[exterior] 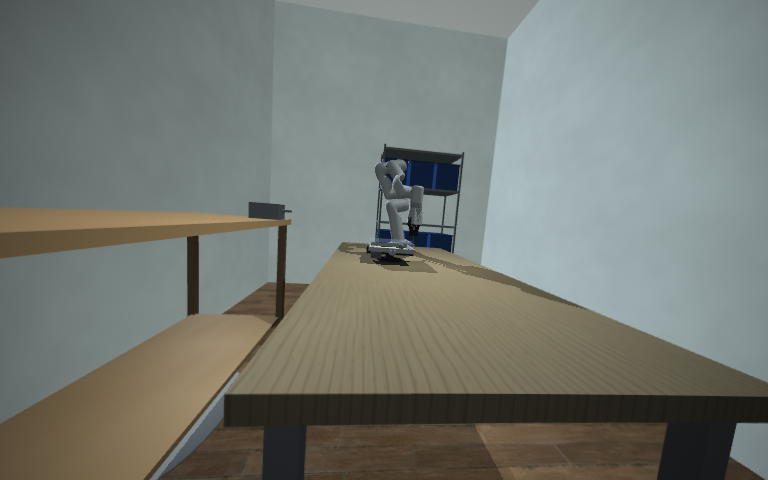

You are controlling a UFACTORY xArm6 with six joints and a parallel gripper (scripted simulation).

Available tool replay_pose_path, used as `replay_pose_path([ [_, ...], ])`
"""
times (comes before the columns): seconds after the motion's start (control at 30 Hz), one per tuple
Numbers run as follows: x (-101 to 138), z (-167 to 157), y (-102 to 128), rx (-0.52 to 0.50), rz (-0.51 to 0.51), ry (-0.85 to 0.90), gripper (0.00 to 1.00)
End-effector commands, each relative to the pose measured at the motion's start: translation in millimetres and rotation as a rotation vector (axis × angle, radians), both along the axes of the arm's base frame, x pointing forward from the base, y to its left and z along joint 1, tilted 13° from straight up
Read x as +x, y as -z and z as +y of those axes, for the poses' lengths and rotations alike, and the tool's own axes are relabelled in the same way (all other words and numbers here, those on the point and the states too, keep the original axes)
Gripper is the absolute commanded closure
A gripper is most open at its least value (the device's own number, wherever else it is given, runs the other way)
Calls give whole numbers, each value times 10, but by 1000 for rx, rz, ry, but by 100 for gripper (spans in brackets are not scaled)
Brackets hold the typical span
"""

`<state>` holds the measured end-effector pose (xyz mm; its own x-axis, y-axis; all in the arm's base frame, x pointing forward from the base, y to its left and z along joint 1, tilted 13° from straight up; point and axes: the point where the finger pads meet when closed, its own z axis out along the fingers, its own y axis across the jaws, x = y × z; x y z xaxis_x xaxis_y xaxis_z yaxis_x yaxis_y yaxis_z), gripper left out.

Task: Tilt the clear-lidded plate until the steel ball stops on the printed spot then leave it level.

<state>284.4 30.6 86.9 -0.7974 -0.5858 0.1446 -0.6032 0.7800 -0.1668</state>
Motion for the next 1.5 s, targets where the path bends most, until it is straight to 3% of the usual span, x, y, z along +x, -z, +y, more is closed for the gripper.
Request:
replay_pose_path([
  [0.0, 30, 12, -17, 3, -8, -1, 100],
  [1.47, 18, 0, -31, 3, -8, -1, 100],
])
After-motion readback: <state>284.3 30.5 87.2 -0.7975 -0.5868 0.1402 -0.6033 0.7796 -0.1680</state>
